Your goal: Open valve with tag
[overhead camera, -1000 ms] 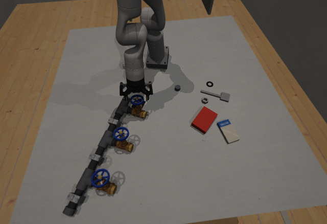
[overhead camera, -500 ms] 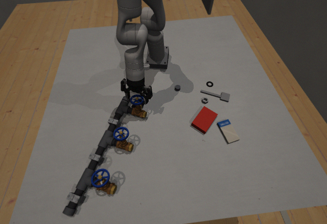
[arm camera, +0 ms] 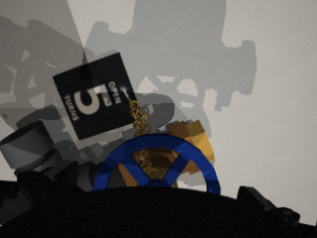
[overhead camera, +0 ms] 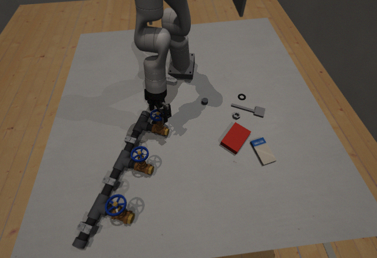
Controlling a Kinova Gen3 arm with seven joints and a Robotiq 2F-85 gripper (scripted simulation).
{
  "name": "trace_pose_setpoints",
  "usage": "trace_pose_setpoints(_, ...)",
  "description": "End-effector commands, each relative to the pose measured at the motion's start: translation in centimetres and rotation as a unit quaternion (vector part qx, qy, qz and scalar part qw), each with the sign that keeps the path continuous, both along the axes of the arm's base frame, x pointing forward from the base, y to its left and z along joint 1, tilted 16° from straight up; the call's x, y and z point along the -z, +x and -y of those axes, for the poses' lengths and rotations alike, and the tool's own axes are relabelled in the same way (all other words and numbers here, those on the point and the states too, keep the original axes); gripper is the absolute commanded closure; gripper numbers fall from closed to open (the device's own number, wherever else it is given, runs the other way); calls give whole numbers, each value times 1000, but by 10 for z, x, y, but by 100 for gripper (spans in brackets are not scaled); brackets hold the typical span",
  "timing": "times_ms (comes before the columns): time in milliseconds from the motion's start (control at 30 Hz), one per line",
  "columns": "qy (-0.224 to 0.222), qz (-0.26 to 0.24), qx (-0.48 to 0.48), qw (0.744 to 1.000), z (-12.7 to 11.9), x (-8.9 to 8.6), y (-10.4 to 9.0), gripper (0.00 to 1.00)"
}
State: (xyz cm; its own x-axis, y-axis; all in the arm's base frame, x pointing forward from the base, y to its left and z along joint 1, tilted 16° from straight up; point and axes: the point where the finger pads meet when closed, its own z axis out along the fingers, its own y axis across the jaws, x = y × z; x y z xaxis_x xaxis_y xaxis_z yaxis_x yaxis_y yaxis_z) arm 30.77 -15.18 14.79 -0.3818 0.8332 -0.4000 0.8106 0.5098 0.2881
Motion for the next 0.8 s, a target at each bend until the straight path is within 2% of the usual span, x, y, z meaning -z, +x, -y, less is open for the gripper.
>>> trace_pose_setpoints(0, 43, 19, 67, 997, 0, 0, 0, 0)
trace_pose_setpoints(233, 100, 46, 177, 978, 0, 0, 0, 0)
trace_pose_setpoints(300, 100, 46, 177, 978, 0, 0, 0, 0)
trace_pose_setpoints(767, 193, 88, 358, 909, 0, 0, 0, 0)
